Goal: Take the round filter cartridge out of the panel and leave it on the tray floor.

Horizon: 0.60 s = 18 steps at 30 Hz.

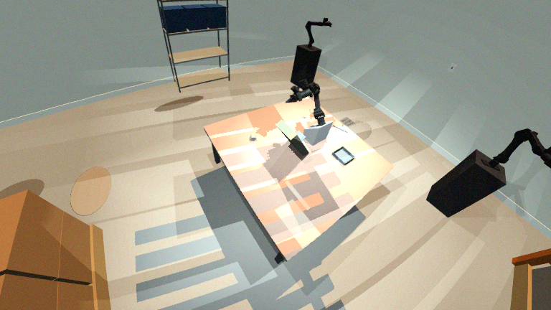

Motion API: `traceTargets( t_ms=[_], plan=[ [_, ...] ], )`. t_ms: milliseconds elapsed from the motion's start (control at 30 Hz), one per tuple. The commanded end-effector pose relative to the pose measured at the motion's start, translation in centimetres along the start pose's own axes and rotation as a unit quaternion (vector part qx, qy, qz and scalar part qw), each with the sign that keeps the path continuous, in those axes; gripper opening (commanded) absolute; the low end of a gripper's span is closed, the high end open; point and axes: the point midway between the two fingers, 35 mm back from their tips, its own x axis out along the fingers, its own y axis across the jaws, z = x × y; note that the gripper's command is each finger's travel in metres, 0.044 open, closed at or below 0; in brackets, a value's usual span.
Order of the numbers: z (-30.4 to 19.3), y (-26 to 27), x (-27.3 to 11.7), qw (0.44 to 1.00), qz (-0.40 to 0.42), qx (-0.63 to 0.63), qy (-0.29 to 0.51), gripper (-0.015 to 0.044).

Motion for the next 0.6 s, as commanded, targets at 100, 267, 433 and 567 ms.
traceTargets(
  t_ms=[100,267,433,567],
  plan=[
    [-11.6,3.3,0.4,0.975,0.016,-0.198,0.098,0.0108],
    [-18.9,3.3,-0.8,0.93,0.03,-0.334,0.149,0.0108],
    [-19.5,3.2,-0.9,0.925,0.031,-0.346,0.153,0.0108],
    [-19.5,3.2,-0.9,0.925,0.031,-0.346,0.153,0.0108]
  ],
)
